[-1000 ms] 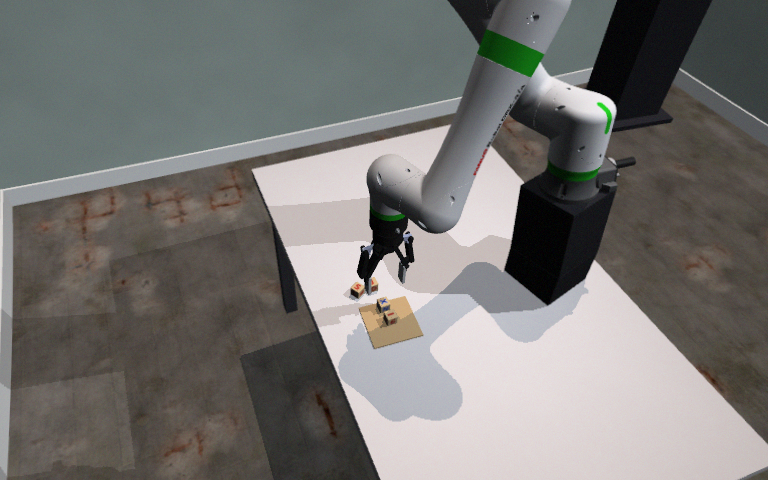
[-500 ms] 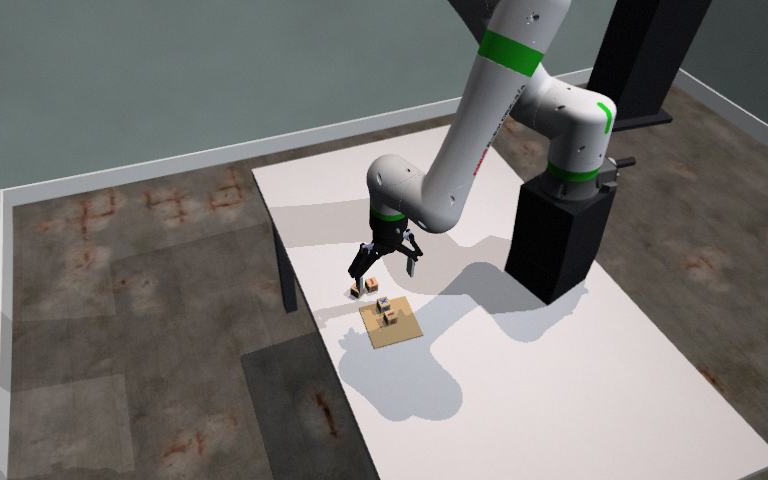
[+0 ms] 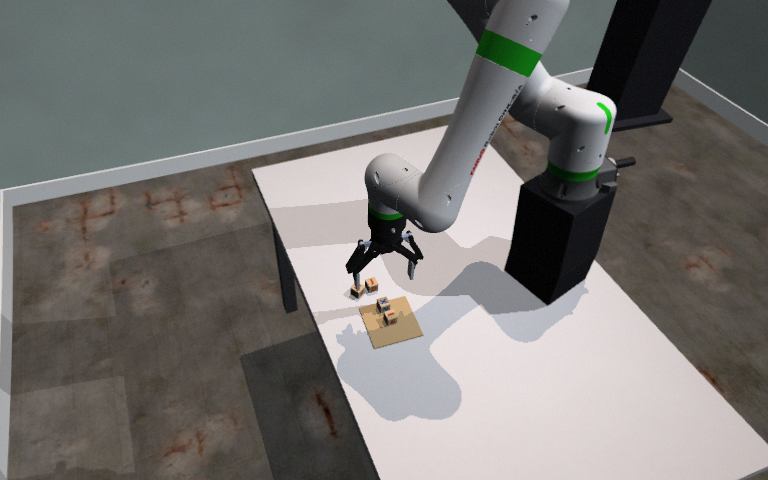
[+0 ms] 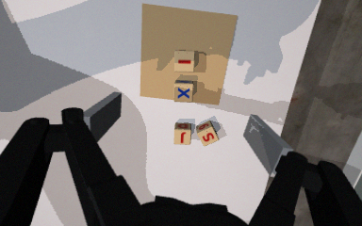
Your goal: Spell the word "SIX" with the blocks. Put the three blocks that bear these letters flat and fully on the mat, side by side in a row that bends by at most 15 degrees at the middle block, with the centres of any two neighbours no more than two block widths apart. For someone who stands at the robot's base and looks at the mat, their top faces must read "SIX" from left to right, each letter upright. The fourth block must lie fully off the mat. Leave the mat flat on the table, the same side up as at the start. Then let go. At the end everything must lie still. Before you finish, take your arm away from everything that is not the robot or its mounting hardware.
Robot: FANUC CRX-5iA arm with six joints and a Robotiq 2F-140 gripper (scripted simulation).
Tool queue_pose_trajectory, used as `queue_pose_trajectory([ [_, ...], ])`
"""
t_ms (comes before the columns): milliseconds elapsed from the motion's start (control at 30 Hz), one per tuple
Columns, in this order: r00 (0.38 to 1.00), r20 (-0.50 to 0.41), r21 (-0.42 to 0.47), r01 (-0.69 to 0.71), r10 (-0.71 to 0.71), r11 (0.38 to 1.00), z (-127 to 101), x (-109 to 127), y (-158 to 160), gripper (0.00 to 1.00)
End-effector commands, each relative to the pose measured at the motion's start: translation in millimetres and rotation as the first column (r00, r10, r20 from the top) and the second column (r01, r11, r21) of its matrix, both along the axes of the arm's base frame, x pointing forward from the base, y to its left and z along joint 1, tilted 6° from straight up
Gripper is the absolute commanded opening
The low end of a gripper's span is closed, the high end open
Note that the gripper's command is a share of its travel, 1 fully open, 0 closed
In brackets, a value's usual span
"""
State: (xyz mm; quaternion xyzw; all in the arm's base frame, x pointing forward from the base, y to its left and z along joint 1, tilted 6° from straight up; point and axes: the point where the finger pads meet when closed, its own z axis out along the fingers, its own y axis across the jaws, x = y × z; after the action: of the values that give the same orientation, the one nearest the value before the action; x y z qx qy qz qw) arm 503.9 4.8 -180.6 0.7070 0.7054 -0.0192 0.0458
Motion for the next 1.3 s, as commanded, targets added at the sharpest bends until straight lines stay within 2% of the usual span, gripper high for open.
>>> queue_pose_trajectory([
  [0,0.99,0.016,0.001,0.138,-0.138,0.99,0.3,2.2,-2.0,1.0],
  [100,0.986,0.019,0.003,0.168,-0.168,0.986,0.3,2.6,-2.5,1.0],
  [167,0.961,0.028,0.009,0.274,-0.274,0.962,0.4,4.2,-4.2,1.0],
  [233,0.948,0.032,0.012,0.316,-0.316,0.949,0.4,4.8,-4.8,1.0],
  [600,0.8,0.053,0.038,0.596,-0.597,0.802,0.7,9.4,-9.8,1.0],
  [667,0.8,0.053,0.038,0.596,-0.597,0.802,0.7,9.4,-9.8,1.0],
  [700,0.746,0.058,0.046,0.662,-0.663,0.748,0.8,10.6,-11.2,1.0],
  [833,0.677,0.062,0.056,0.732,-0.734,0.679,0.9,12.0,-12.8,1.0],
  [1167,0.438,0.068,0.085,0.893,-0.896,0.443,1.2,16.0,-17.4,1.0],
  [1233,0.438,0.068,0.085,0.893,-0.896,0.443,1.2,16.0,-17.4,1.0],
  [1267,0.361,0.068,0.094,0.926,-0.93,0.366,1.3,17.2,-18.8,1.0],
])
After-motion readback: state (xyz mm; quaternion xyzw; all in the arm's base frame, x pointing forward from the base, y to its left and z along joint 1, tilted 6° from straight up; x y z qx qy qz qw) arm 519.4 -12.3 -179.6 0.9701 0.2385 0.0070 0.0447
